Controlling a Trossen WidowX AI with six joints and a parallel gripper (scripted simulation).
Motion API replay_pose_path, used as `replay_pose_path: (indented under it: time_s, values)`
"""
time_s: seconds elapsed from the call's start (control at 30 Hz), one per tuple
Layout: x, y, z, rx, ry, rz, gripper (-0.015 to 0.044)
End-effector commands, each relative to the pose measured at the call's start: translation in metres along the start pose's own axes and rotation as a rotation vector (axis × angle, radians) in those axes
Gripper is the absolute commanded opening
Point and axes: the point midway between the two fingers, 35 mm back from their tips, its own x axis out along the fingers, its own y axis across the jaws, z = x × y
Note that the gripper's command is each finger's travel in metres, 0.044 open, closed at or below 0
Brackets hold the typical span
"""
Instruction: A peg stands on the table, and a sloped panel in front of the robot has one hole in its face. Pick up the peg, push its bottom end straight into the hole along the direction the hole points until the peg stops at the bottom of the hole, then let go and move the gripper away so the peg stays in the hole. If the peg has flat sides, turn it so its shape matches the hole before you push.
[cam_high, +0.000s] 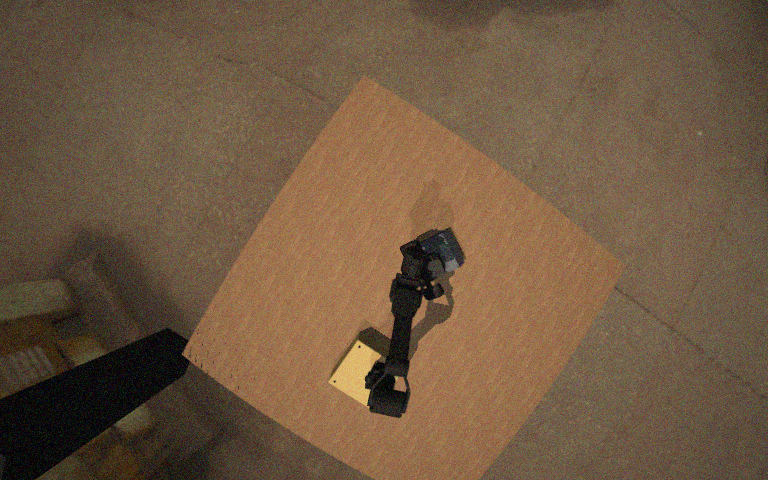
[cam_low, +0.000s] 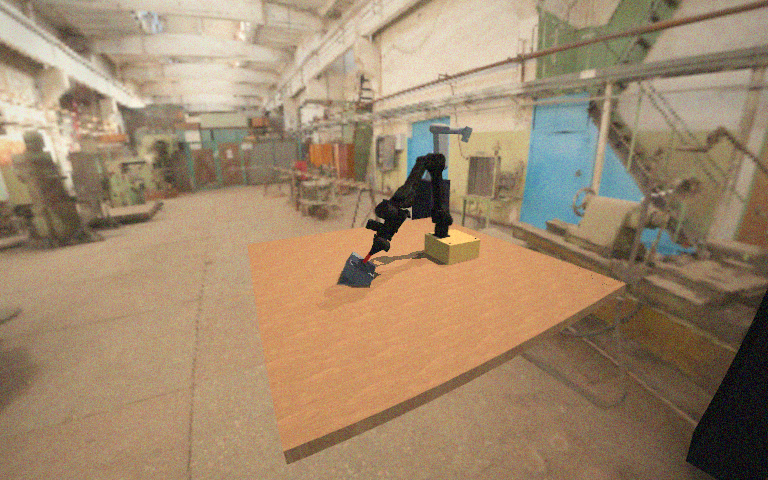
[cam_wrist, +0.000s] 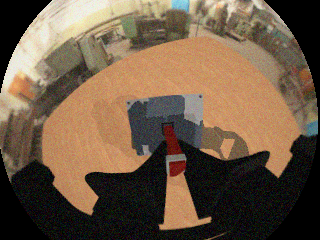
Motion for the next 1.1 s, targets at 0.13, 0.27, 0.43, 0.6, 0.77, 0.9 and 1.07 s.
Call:
replay_pose_path:
  time_s: [0.13,0.27,0.43,0.6,0.77,0.9,1.07]
  values:
    - [0.0,0.0,0.0,0.0,0.0,0.0,0.0]
    - [0.0,0.0,0.0,0.0,0.0,0.0,0.0]
    - [0.0,0.0,0.0,0.0,0.0,0.0,0.0]
    - [0.0004,-0.0005,-0.0013,0.0,0.0,0.0,0.0]
    - [0.0011,-0.0009,-0.0023,0.0,0.0,0.0,0.0]
    - [0.0027,-0.0012,-0.0028,0.0,0.0,0.0,0.0]
    - [0.0051,-0.0014,-0.0032,0.0,0.0,0.0,0.0]
